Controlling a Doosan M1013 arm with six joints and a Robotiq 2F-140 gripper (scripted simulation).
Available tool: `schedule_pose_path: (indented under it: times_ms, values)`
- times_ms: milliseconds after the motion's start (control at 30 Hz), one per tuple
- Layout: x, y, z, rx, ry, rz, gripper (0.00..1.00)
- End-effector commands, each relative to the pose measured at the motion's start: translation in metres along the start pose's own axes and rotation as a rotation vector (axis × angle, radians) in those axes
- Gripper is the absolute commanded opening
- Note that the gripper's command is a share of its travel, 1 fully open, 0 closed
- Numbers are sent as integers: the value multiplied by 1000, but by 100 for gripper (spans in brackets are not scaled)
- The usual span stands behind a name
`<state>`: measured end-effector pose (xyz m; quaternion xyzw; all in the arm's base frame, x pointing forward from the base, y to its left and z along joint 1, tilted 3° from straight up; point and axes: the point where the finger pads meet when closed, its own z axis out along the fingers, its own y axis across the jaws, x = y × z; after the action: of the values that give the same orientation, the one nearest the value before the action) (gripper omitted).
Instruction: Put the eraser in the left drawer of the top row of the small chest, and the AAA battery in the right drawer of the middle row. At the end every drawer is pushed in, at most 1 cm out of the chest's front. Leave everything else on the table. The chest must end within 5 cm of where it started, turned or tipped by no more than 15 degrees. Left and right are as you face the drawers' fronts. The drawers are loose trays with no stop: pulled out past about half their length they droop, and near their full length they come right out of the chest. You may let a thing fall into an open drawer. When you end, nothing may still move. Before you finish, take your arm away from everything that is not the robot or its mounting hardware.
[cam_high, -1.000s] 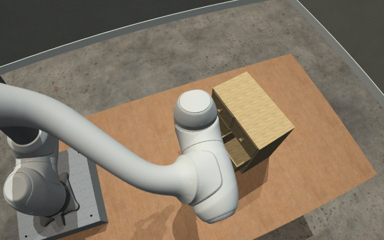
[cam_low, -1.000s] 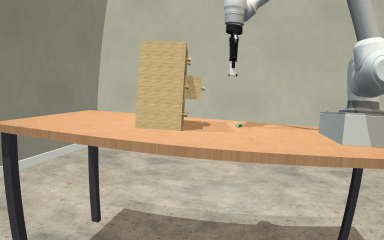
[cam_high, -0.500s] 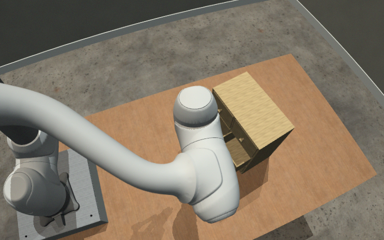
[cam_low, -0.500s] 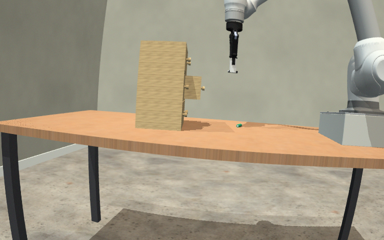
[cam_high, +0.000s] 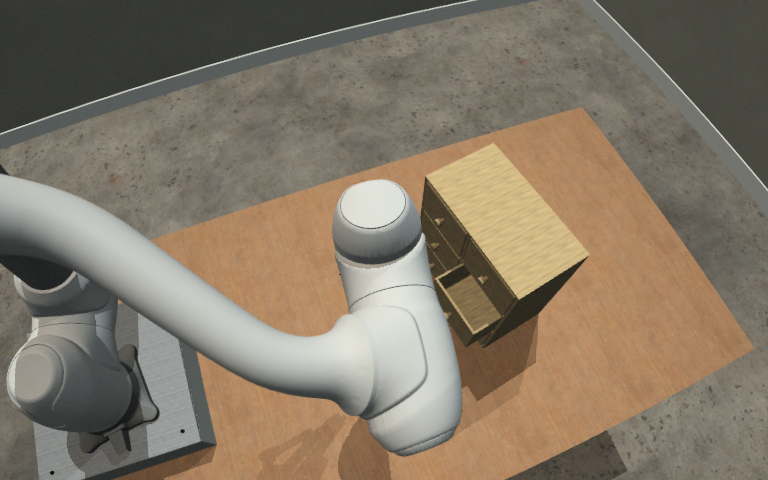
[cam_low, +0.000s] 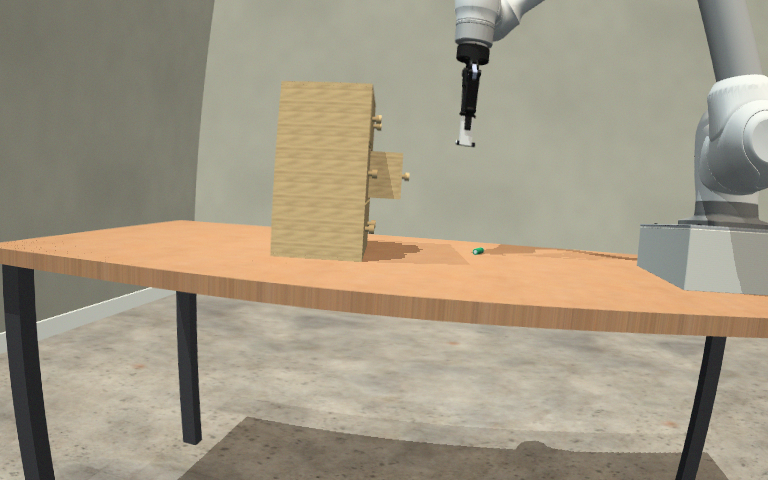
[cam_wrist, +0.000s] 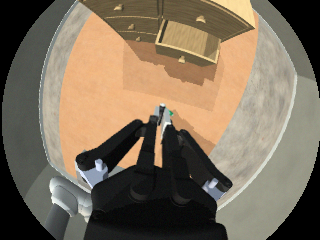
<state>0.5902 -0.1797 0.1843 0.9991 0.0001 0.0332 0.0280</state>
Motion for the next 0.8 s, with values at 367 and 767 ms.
schedule_pose_path:
  times_ms: [367, 767]
  values:
    - [-5, 0, 3, 1, 216, 0, 3]
    - [-12, 0, 7, 2, 516, -1, 3]
